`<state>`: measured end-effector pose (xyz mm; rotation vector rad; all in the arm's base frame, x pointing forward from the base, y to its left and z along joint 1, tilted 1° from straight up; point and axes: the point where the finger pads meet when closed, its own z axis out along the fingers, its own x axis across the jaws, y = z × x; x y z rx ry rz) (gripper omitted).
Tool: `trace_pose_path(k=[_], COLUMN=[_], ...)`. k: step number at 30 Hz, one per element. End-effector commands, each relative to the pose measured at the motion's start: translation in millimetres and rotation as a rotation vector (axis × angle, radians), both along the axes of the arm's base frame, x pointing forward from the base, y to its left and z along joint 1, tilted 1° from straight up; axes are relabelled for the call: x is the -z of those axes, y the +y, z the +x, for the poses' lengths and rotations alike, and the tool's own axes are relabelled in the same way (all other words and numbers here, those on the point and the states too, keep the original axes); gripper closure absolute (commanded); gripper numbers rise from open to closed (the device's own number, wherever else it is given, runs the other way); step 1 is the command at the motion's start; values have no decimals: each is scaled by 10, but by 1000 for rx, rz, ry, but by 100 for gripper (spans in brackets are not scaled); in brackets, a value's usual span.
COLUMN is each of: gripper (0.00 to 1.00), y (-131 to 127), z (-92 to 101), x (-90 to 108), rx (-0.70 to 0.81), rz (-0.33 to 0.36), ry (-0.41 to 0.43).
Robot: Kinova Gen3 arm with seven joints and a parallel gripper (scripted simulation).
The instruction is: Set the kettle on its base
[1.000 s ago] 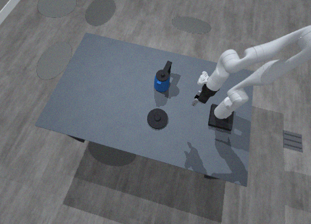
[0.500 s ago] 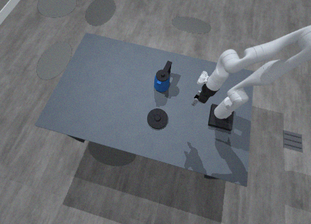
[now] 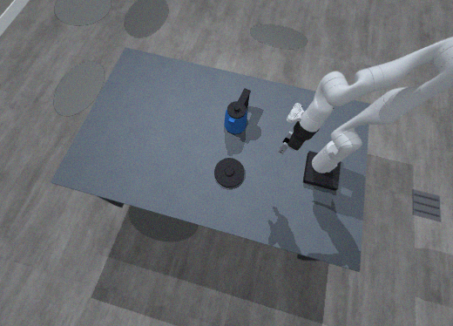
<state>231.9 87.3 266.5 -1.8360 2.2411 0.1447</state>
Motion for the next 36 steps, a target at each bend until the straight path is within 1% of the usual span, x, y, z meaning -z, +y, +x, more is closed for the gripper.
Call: trace_pose_path(k=[1,36], gripper=[0,0], y=[-2,-45], z=[9,77], x=[-4,-25], rx=[6,112], rz=[0,8], ry=[0,25])
